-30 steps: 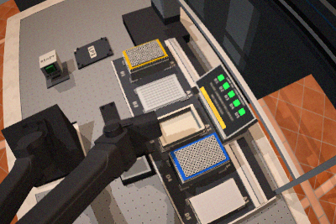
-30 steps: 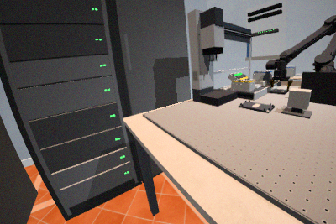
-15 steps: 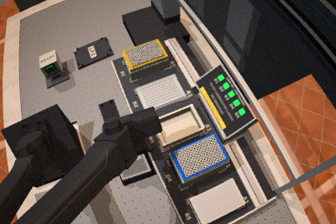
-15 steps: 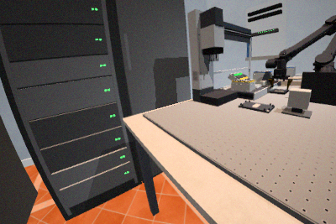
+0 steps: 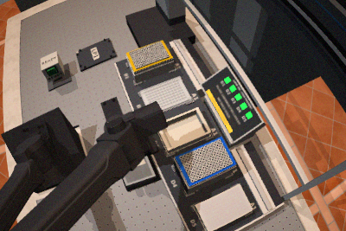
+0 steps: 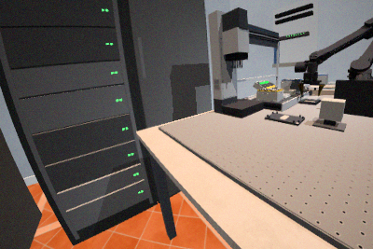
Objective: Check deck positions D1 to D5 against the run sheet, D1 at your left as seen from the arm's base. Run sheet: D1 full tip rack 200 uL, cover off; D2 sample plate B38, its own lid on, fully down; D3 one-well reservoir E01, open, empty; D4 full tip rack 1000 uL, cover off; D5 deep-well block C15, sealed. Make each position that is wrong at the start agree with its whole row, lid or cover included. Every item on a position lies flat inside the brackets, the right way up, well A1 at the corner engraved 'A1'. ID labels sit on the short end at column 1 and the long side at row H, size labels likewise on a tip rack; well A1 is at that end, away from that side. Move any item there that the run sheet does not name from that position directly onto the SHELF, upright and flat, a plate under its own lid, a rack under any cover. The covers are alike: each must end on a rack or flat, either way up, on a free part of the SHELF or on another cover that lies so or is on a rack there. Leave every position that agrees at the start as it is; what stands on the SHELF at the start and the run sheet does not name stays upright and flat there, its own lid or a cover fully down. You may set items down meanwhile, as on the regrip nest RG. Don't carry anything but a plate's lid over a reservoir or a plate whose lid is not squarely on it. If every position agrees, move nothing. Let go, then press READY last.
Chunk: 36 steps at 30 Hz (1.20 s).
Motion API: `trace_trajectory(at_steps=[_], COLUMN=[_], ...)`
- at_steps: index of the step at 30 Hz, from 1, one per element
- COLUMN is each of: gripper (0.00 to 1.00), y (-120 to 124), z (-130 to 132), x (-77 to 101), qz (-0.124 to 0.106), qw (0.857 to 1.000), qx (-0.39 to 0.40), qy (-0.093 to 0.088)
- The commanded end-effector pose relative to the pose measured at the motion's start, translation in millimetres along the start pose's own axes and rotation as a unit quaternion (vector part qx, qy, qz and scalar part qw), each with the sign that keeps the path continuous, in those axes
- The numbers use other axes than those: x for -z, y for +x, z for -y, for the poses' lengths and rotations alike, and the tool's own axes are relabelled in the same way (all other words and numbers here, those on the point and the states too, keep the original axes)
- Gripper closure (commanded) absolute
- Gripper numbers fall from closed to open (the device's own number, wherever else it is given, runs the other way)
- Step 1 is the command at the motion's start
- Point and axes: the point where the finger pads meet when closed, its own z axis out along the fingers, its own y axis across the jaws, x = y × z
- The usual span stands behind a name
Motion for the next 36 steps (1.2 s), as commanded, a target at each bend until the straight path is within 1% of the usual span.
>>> trace_trajectory(at_steps=[1, 6, 8, 10, 12, 13, 14, 21, 24, 27, 29, 30, 31, 36], gripper=[0.00, 0.00, 0.00, 0.00, 0.00, 0.00, 0.00, 0.00, 0.00, 0.00, 0.00, 0.00, 0.00, 0.00], y=[6.7, 6.4, 4.9, 5.7, 5.7, 4.4, 6.3, 6.3, 4.7, 6.1, 6.1, 3.2, 5.0, 6.0], z=[17.7, 17.6, 14.4, 17.6, 17.6, 12.5, 17.7, 17.8, 15.7, 17.8, 17.8, 11.8, 17.3, 17.6], x=[19.0, 27.7, 29.5, 34.3, 34.3, 33.3, 38.4, 50.9, 54.3, 61.5, 61.5, 58.6, 63.9, 73.8], qz=[0.002, 0.003, 0.003, 0.004, 0.004, 0.003, 0.004, 0.005, 0.005, 0.006, 0.006, 0.004, 0.005, 0.007], qw=[1.000, 1.000, 1.000, 1.000, 1.000, 1.000, 1.000, 0.999, 1.000, 0.999, 0.999, 1.000, 1.000, 0.999], qx=[-0.023, -0.023, -0.020, -0.022, -0.022, -0.019, -0.023, -0.024, -0.021, -0.024, -0.024, -0.017, -0.022, -0.025], qy=[0.020, 0.020, 0.017, 0.019, 0.019, 0.015, 0.020, 0.021, 0.018, 0.021, 0.021, 0.014, 0.019, 0.021])
